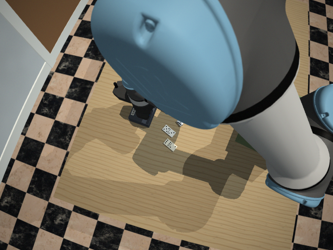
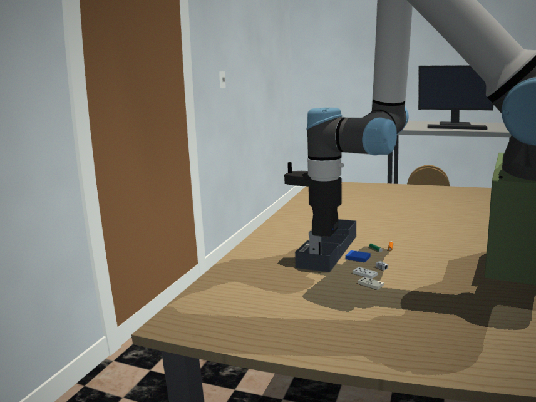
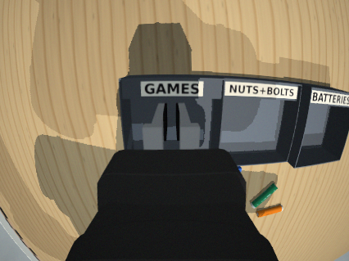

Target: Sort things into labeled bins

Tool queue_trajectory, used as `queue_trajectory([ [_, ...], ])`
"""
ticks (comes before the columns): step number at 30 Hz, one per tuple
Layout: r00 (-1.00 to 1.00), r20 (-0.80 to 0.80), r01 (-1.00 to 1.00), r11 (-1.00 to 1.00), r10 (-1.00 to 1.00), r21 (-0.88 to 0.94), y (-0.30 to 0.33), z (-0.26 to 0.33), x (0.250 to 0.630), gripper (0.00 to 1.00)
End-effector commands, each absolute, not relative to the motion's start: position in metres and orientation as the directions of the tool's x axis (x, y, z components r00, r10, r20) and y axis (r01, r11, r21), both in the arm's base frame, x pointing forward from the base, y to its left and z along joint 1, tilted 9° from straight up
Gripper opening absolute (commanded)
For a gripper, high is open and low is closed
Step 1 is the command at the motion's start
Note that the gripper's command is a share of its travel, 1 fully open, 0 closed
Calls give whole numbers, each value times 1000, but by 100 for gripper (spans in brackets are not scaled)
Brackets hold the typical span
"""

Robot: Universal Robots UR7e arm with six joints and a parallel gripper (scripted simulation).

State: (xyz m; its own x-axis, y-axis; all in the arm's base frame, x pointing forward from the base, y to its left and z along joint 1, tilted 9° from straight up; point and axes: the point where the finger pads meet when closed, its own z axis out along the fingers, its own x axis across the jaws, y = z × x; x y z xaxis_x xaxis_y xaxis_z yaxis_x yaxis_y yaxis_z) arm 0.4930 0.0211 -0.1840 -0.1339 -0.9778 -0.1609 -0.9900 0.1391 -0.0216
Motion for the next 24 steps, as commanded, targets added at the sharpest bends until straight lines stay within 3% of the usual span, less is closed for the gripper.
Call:
queue_trajectory([
  [1, -134, -161, -990, 139, -978, -23, 21, -183, 494, 31],
  [24, -134, -161, -990, 139, -978, -23, 19, -170, 493, 31],
])
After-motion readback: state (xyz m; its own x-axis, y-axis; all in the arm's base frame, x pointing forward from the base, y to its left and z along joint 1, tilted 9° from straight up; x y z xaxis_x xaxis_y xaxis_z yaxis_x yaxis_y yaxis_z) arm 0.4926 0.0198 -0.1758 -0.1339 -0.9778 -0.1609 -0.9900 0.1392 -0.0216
